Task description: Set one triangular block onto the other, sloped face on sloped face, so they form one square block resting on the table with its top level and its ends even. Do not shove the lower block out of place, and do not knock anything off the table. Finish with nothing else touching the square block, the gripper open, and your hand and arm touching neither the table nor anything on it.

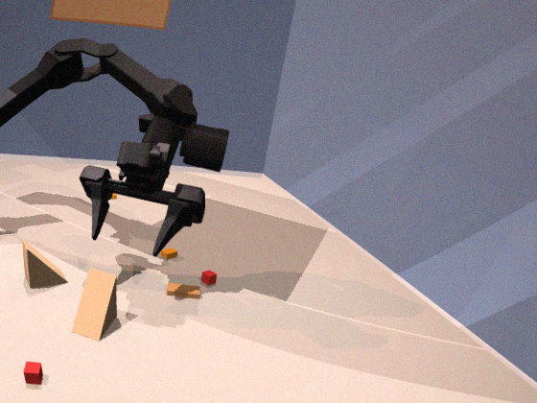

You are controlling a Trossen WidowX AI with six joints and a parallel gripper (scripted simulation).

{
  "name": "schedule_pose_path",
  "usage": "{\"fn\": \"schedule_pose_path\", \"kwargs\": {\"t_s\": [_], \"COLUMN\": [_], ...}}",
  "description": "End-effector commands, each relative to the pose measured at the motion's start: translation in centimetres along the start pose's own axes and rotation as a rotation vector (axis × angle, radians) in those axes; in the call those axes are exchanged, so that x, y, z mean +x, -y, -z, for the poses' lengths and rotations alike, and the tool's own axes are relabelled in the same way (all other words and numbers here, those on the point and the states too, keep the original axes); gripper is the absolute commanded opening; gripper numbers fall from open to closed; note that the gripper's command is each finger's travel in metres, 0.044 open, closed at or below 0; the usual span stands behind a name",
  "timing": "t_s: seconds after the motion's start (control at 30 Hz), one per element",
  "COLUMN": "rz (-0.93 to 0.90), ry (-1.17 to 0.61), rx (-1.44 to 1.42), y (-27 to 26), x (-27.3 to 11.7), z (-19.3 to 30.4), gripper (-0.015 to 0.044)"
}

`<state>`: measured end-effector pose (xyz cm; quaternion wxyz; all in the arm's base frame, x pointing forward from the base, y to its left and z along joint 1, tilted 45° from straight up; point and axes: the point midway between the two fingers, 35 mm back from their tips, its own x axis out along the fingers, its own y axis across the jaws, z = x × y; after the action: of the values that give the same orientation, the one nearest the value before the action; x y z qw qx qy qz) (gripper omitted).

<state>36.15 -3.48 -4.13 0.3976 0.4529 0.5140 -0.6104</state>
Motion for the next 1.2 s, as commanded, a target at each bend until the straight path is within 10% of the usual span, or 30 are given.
{"fn": "schedule_pose_path", "kwargs": {"t_s": [0.0, 1.17], "rz": [0.000, 0.000], "ry": [0.057, 0.057], "rx": [0.037, 0.037], "y": [0.3, -0.1], "x": [0.0, 5.0], "z": [-0.7, -1.0], "gripper": [0.0440, 0.0440]}}
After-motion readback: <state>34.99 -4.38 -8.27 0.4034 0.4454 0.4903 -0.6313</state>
